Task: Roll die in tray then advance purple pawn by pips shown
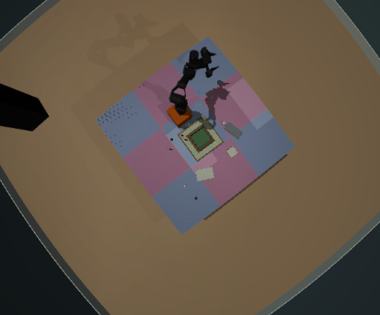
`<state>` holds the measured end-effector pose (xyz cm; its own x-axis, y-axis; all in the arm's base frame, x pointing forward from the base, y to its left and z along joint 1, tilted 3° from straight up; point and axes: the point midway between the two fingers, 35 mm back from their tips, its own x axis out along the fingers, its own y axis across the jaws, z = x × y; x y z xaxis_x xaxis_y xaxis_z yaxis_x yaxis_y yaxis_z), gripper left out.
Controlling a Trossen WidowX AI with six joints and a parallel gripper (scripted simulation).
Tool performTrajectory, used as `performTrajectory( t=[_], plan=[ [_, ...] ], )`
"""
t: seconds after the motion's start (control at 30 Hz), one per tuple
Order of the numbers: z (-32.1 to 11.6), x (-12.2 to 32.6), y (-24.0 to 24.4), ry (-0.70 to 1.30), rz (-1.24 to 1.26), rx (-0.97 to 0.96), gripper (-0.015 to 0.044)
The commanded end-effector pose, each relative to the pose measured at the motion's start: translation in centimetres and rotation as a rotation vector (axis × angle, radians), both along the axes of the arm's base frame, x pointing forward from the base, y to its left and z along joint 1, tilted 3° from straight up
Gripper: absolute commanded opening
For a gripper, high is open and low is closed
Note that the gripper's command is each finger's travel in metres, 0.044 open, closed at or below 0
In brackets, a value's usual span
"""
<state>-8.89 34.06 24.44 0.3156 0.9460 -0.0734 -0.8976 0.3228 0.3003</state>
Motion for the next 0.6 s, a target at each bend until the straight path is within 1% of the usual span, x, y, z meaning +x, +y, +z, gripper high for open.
performTrajectory(
  t=[0.0, 0.07, 0.13, 0.33, 0.43, 0.57],
  plan=[
    [-0.1, 0.2, 0.2, -0.001, -0.003, -0.006, 0.0374],
    [-1.0, 1.5, 1.4, -0.01, -0.028, -0.053, 0.0321],
    [-2.4, 3.8, 3.1, -0.013, -0.069, -0.129, 0.0275],
    [-7.5, 12.3, 6.0, 0.058, -0.212, -0.373, 0.0275],
    [-10.1, 17.2, 5.8, 0.14, -0.307, -0.489, 0.0275],
    [-13.6, 23.6, 4.1, 0.292, -0.442, -0.631, 0.0275]
  ],
)
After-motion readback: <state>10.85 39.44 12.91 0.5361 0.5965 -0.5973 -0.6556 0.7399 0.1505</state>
